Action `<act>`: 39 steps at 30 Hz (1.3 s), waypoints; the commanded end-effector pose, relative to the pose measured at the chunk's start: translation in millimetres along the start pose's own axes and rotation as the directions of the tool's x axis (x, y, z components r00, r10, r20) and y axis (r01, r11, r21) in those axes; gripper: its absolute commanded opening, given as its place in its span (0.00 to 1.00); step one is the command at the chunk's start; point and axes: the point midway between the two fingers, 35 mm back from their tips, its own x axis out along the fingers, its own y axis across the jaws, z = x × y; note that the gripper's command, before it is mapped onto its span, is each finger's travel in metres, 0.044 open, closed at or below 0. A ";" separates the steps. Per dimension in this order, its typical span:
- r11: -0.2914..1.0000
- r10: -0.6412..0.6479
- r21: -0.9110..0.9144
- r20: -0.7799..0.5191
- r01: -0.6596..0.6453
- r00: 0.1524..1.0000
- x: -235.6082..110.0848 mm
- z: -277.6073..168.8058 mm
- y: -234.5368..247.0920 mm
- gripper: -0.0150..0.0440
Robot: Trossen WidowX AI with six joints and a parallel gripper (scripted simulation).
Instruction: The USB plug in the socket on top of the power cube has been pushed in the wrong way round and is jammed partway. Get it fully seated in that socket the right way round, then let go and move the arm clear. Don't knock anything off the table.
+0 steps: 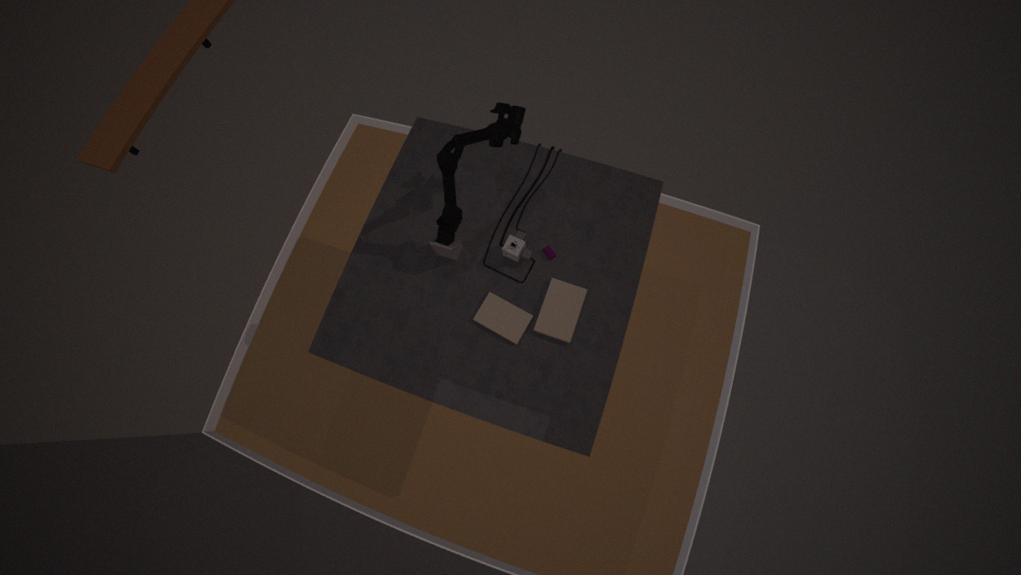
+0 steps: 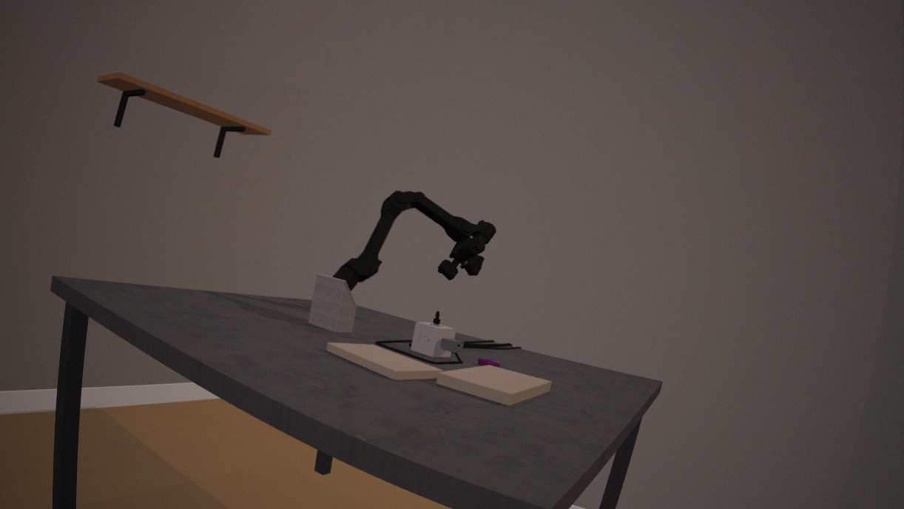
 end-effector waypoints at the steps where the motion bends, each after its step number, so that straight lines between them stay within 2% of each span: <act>1: 1.000 0.000 0.007 0.014 0.000 1.000 -2.0 2.4 -0.8 0.98; 3: 0.999 -0.006 0.051 0.122 -0.001 0.993 -18.9 21.6 -8.1 1.00; 7: 0.997 -0.032 -0.060 0.324 0.055 0.945 -55.7 65.4 -36.0 1.00; 11: 0.959 -0.098 -0.182 0.501 0.216 0.860 -106.0 100.3 -79.2 1.00; 17: 0.861 -0.202 -0.239 0.648 0.449 0.734 -168.1 120.1 -132.3 1.00; 29: 0.564 -0.426 -0.218 0.749 0.796 0.507 -273.0 105.7 -228.8 1.00; 39: 0.286 -0.608 -0.259 0.695 0.923 0.384 -339.9 48.9 -306.3 1.00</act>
